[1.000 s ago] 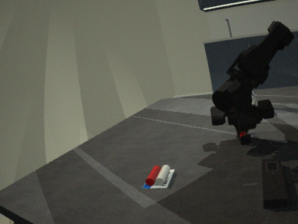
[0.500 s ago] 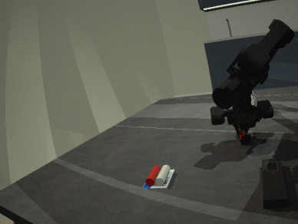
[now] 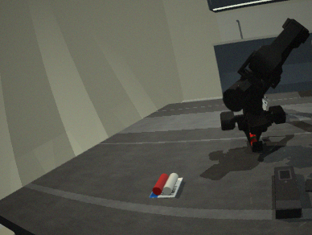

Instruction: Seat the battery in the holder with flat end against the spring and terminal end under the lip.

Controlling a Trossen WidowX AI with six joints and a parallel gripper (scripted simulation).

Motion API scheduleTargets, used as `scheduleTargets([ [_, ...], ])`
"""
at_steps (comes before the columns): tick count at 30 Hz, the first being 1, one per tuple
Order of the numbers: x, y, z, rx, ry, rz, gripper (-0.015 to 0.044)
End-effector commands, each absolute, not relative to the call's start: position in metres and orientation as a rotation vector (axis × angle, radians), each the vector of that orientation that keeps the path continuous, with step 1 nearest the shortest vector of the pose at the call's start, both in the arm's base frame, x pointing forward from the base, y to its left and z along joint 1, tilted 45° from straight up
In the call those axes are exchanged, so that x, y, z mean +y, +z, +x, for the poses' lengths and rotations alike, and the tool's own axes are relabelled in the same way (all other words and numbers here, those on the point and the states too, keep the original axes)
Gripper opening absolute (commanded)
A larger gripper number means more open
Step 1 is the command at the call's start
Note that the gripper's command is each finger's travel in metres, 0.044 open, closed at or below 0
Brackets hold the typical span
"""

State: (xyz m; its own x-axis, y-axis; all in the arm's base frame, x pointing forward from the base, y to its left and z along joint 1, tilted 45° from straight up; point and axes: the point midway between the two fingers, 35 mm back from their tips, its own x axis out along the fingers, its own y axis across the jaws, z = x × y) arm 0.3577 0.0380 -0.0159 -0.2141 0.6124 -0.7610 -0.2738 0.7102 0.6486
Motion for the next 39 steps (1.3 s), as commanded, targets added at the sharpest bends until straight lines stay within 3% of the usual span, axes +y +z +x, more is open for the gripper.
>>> scheduleTargets([
  [1, 0.0395, -0.0151, 0.3599, 1.562, 0.825, 0.294, 0.0063],
  [39, 0.0422, -0.0169, 0.3511, 1.427, 0.778, 0.337, 0.0063],
])
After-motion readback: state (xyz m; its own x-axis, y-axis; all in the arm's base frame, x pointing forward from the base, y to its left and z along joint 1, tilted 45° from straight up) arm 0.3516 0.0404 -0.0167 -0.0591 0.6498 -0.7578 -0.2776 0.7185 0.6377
